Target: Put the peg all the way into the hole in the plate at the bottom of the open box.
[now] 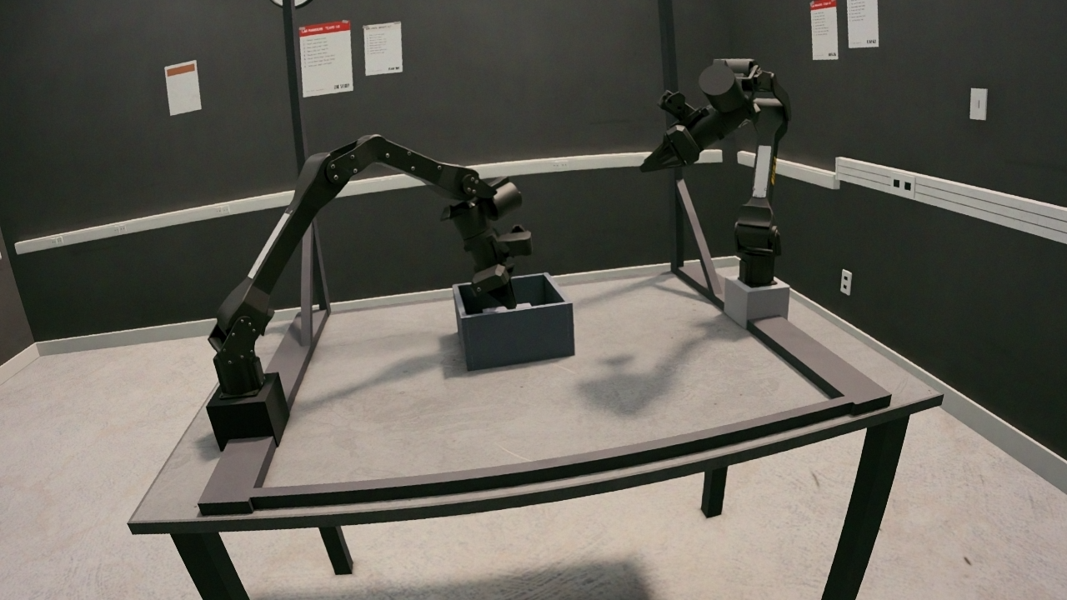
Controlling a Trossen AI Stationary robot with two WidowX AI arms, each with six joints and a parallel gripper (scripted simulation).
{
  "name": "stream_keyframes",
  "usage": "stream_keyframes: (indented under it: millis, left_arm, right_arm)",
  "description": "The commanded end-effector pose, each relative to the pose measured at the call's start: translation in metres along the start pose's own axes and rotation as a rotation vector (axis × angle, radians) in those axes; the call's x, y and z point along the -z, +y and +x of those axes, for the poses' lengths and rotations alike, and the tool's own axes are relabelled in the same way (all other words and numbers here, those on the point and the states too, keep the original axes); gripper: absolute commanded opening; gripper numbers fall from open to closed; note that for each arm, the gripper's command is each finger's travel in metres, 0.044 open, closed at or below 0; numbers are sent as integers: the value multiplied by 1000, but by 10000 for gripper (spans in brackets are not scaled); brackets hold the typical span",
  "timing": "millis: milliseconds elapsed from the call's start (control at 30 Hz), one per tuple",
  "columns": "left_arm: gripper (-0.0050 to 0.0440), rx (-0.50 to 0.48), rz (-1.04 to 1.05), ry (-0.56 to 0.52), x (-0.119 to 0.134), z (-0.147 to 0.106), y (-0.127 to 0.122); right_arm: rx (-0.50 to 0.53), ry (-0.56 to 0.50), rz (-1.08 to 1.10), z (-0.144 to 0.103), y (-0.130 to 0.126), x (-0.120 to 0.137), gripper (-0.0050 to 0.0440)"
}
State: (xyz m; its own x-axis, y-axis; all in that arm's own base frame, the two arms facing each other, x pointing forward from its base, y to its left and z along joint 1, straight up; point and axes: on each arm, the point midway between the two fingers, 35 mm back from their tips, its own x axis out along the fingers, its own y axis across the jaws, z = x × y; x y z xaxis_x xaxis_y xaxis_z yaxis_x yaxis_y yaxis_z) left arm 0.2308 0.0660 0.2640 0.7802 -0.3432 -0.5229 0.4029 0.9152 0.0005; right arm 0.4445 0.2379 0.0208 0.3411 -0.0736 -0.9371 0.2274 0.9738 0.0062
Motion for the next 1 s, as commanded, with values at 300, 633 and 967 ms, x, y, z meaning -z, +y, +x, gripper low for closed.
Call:
stream_keyframes:
  millis: [300,633,967]
  left_arm:
    - [440,-7,11,-6,-4,-2,0]
    - [440,-7,11,-6,-4,-2,0]
    - [440,-7,11,-6,-4,-2,0]
  right_arm:
    - [-15,-16,5,-9,2,-6,110]
    - [-34,-37,13,-37,6,-12,170]
    - [-33,-37,13,-58,5,-11,290]
